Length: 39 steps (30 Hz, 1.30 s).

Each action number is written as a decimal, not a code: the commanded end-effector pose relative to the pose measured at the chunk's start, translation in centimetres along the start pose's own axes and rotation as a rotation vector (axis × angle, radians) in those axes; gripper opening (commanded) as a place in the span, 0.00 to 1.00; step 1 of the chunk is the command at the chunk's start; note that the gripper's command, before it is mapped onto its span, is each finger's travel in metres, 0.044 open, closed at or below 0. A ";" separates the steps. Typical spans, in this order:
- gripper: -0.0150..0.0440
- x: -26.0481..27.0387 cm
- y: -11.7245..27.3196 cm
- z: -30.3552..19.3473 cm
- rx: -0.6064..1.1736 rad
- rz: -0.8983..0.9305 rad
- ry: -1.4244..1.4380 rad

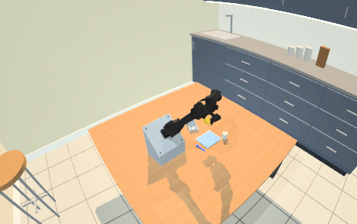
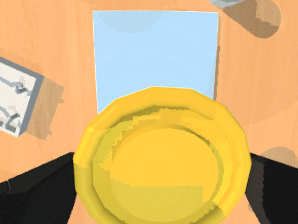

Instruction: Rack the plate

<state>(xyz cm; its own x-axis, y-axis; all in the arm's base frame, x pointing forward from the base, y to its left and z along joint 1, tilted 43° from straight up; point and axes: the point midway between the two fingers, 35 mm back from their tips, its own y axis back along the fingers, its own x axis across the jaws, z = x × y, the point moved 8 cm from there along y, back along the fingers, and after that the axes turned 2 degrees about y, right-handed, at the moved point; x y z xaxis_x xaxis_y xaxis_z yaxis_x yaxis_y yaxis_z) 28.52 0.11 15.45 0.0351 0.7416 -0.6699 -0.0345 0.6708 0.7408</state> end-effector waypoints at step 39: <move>0.25 10.9 -2.2 -2.2 0.153 0.155 -0.183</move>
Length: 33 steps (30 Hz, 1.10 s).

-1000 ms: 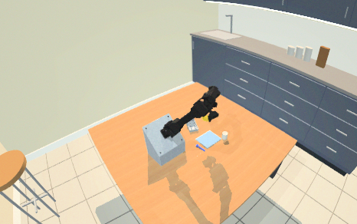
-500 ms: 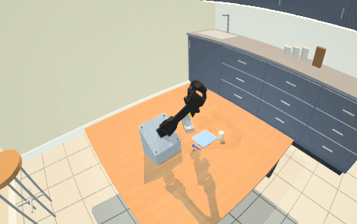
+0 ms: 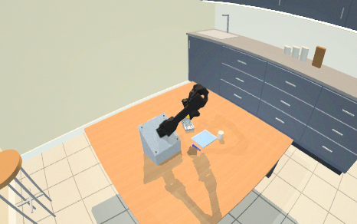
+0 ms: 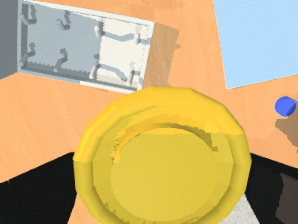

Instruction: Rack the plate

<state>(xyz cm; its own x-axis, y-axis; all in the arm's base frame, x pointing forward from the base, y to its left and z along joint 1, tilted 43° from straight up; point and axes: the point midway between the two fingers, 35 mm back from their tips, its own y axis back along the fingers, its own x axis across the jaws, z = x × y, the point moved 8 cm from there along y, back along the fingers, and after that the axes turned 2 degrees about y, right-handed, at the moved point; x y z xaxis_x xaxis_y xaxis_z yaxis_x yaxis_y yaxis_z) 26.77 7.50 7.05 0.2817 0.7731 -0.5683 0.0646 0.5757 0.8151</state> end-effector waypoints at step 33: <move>0.25 -3.0 -8.6 1.5 0.108 0.598 0.628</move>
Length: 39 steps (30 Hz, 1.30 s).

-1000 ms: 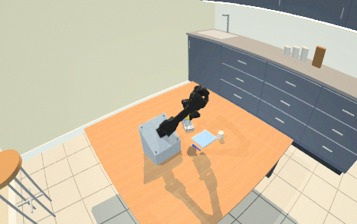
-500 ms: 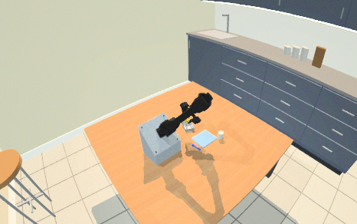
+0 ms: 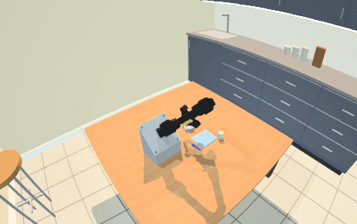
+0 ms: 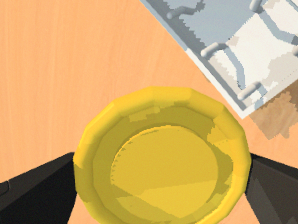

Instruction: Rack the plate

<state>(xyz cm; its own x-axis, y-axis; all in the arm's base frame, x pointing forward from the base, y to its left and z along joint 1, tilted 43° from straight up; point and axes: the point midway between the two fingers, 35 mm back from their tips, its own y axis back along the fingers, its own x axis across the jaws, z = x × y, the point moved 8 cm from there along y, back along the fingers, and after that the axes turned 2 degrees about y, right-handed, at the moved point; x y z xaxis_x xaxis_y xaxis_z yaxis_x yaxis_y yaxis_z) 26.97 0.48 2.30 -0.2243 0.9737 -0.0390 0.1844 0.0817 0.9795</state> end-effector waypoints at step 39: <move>0.25 -7.4 -4.0 -3.1 -0.662 0.228 0.794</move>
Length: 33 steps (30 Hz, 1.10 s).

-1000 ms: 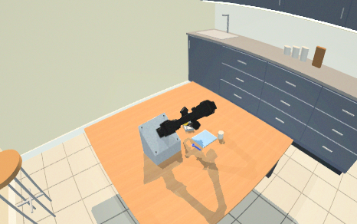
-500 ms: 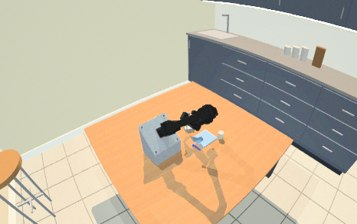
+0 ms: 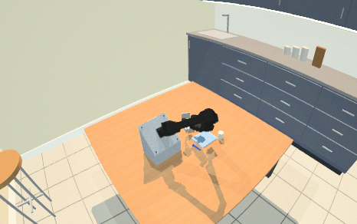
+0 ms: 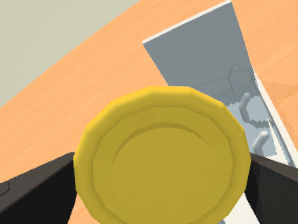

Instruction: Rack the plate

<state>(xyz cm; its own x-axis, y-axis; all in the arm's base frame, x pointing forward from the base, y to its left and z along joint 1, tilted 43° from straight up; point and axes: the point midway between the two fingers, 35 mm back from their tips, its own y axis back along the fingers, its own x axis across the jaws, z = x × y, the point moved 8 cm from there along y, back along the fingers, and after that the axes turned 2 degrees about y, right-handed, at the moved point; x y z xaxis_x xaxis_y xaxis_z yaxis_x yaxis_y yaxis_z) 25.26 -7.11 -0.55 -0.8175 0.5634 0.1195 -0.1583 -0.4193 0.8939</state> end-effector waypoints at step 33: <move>0.25 -0.4 1.5 -4.0 -0.279 -0.247 0.505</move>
<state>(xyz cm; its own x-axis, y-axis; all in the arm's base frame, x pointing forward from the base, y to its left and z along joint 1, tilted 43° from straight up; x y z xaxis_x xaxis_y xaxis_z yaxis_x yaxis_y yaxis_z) 23.06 -10.95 -0.86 -0.8889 0.2931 -0.3520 -0.4573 -0.5246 0.7181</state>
